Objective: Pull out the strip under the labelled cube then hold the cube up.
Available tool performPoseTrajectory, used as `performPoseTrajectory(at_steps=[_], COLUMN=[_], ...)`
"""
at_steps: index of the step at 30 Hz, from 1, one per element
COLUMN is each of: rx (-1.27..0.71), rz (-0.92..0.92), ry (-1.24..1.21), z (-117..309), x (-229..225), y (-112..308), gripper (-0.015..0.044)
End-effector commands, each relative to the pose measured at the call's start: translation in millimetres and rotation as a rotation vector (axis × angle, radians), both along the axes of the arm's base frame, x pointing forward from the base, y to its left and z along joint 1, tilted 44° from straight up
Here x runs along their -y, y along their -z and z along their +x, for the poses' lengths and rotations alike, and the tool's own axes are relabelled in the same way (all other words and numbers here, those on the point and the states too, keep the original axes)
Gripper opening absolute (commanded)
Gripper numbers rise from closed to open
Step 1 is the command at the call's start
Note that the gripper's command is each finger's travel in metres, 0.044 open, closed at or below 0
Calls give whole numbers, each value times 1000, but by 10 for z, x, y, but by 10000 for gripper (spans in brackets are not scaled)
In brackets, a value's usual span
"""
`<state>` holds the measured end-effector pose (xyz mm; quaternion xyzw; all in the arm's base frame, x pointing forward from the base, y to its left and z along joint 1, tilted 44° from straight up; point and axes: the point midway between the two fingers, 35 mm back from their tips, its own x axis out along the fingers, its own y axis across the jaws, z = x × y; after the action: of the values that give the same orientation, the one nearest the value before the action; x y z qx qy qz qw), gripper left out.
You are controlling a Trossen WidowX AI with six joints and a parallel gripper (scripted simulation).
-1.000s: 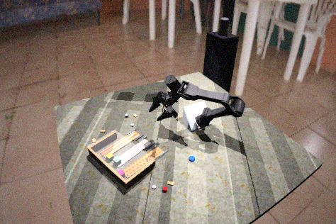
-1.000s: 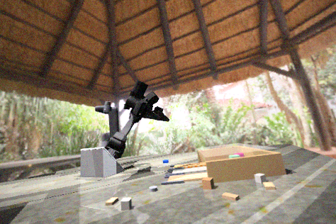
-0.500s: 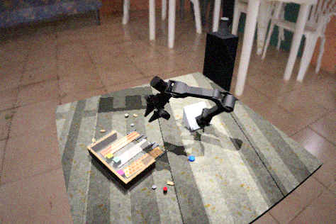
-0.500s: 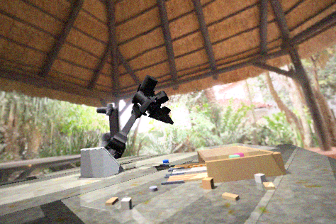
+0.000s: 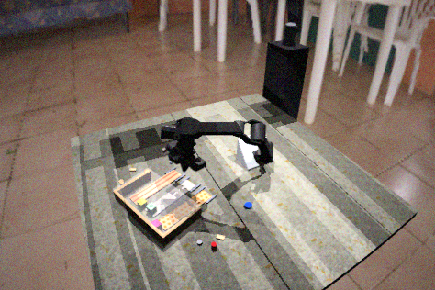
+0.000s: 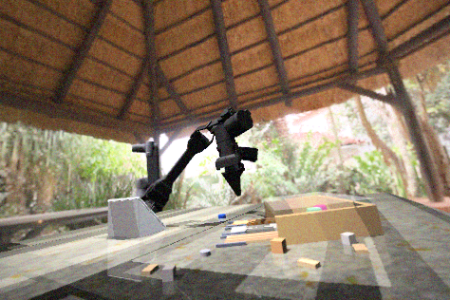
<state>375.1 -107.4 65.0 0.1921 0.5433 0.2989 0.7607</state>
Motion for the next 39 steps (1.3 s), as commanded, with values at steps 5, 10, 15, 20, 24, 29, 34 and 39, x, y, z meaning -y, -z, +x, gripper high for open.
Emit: performPoseTrajectory(at_steps=[5,10,15,20,24,29,34,39], rx=[-51,-51,-51,-51,-51,-51,-50,-50], rz=[0,0,-1,-1,-1,-1,0,0], ry=[-133,-132,-132,-132,-132,-132,-132,-132], z=[25,19,35,49,58,67,74,78], x=[-100,-123,-176,-231,-276,-333,-392,-452], y=[100,107,167,228,275,334,391,447], gripper=[0,0,0,0,0,0,0,0])
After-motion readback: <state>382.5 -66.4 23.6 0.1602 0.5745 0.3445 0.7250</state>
